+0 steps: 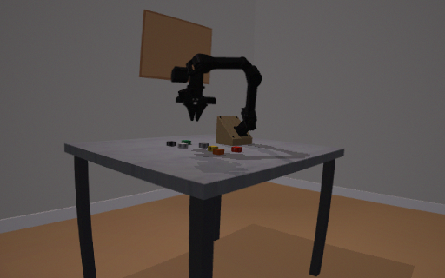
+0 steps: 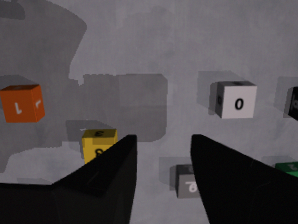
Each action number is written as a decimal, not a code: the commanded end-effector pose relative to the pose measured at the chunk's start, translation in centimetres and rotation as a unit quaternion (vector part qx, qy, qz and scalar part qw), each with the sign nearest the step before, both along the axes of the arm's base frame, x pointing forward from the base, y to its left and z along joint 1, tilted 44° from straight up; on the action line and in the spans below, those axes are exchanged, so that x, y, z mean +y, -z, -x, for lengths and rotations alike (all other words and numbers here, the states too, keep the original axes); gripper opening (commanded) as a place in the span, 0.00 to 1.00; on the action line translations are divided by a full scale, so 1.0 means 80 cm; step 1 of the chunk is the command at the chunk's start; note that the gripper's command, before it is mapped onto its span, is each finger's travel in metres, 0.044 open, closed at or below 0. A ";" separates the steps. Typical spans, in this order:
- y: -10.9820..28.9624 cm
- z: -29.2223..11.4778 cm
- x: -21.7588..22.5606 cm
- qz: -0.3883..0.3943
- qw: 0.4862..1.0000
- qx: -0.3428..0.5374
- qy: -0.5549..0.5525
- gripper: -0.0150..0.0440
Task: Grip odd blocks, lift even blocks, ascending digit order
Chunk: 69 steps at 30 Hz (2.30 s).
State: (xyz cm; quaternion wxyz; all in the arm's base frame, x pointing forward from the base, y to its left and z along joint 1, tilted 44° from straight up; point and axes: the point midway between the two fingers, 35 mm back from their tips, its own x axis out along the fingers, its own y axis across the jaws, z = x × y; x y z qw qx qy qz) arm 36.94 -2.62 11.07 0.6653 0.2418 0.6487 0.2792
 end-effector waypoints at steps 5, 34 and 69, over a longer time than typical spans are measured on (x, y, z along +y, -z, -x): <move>-0.105 0.021 0.106 -0.008 1.000 -0.007 -0.002 0.46; -0.017 0.020 0.193 -0.010 1.000 -0.008 -0.002 0.93; -0.002 0.020 0.208 -0.011 1.000 -0.008 -0.002 0.46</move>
